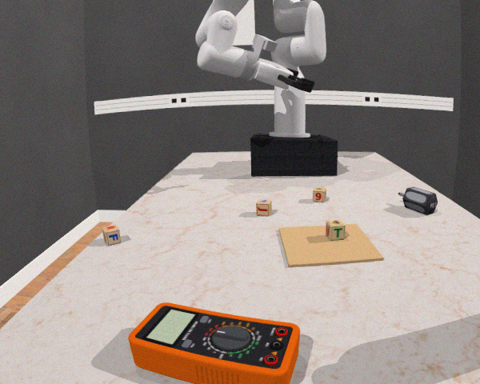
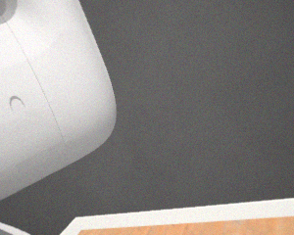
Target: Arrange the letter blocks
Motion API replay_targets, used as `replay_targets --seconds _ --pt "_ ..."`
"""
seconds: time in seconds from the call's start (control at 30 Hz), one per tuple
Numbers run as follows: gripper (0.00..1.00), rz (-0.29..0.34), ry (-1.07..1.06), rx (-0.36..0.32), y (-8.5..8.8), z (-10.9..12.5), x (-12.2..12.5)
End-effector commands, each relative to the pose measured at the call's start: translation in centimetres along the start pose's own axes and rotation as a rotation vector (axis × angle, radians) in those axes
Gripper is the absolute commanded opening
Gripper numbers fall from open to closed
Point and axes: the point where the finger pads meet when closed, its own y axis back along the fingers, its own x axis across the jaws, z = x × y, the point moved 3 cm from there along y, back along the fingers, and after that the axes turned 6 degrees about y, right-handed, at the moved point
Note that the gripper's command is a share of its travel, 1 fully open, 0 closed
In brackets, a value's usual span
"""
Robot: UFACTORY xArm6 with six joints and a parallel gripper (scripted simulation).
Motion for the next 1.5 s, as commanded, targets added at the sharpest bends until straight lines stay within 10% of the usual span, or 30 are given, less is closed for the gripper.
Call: replay_targets --seconds 0.0,0.63,1.47 --pt "1.00 0.001 0.001 -0.002 0.1 0.0 0.0" --pt "1.00 -0.002 -0.009 -0.016 0.1 0.2 0.1" --pt "1.00 0.004 -0.284 -0.487 3.1 7.5 4.3"
